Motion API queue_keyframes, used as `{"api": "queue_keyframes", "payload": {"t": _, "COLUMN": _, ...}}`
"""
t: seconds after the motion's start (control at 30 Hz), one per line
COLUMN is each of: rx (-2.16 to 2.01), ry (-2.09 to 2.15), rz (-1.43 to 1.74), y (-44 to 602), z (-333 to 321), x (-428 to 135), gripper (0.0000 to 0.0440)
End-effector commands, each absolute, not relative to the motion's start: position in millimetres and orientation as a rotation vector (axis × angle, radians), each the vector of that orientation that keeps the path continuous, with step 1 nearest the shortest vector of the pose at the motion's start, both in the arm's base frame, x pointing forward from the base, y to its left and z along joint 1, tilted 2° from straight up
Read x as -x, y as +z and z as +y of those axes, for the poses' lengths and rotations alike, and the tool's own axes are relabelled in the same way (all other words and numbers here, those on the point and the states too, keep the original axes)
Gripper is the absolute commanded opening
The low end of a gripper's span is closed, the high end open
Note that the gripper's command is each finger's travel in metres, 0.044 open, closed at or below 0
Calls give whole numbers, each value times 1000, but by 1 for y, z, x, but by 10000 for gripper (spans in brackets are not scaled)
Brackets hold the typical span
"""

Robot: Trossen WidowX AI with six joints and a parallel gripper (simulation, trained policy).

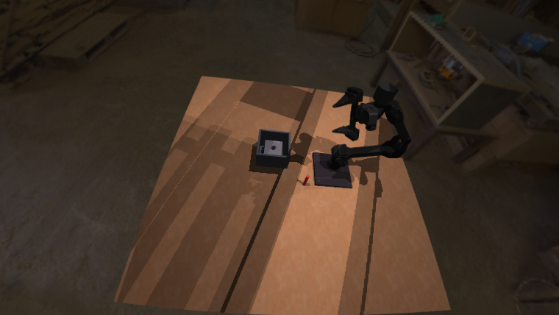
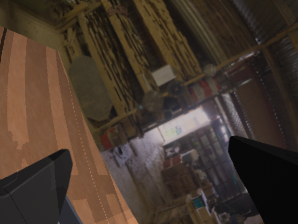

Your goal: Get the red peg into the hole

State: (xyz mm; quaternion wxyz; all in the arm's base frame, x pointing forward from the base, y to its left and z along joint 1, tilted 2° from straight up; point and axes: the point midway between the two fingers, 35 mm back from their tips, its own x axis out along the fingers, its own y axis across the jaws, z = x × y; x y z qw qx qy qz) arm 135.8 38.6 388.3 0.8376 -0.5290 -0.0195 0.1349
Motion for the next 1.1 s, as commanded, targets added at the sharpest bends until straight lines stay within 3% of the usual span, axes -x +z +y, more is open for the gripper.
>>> {"api": "queue_keyframes", "payload": {"t": 0.0, "rx": 1006, "ry": 301, "rz": 28, "y": 377, "z": 36, "x": -144, "gripper": 440}}
{"api": "queue_keyframes", "payload": {"t": 1.07, "rx": 126, "ry": 274, "rz": 685, "y": 270, "z": 43, "x": -182, "gripper": 440}}
